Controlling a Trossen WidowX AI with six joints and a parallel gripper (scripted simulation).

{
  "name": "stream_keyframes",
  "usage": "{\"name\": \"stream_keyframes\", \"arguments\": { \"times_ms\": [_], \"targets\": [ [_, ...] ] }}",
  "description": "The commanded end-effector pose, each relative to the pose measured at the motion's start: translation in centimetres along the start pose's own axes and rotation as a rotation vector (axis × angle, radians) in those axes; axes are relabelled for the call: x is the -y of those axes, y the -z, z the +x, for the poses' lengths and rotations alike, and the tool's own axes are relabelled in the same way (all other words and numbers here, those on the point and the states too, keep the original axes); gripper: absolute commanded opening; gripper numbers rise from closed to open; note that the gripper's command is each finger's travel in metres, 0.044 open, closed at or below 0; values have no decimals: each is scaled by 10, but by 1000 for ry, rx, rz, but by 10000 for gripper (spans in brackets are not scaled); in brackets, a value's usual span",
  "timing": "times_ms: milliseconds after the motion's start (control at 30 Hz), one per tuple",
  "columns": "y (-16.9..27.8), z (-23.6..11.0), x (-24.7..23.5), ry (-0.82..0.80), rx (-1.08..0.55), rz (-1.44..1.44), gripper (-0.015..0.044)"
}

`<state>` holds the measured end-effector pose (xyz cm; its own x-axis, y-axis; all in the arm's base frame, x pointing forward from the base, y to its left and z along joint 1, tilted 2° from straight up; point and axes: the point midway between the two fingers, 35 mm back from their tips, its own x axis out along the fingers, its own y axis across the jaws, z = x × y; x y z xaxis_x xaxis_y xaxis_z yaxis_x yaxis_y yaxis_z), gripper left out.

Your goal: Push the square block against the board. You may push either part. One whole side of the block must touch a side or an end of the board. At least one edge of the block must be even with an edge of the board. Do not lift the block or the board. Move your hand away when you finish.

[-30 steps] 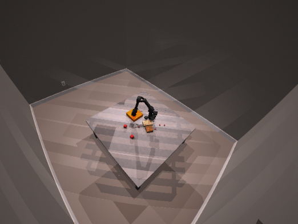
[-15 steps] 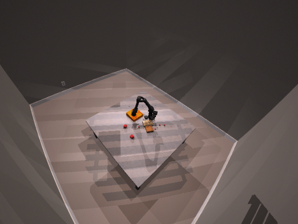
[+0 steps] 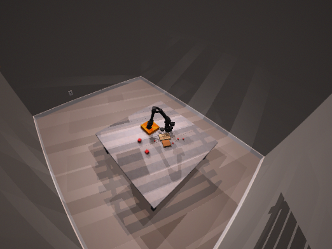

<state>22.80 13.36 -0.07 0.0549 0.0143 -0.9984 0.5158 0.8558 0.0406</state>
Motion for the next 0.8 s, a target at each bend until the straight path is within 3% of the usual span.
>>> {"name": "stream_keyframes", "arguments": {
  "times_ms": [0, 200, 367, 567, 767],
  "targets": [
    [7, 0, 1, -2, 6, 3, 0],
    [10, -3, 0, 0, -1, 0, 0],
    [10, -56, 1, -2, 6, 3, 0],
    [9, -50, -1, -11, 5, -8, 0],
    [-11, -51, 18, -6, 8, -192, 0]
  ]
}}
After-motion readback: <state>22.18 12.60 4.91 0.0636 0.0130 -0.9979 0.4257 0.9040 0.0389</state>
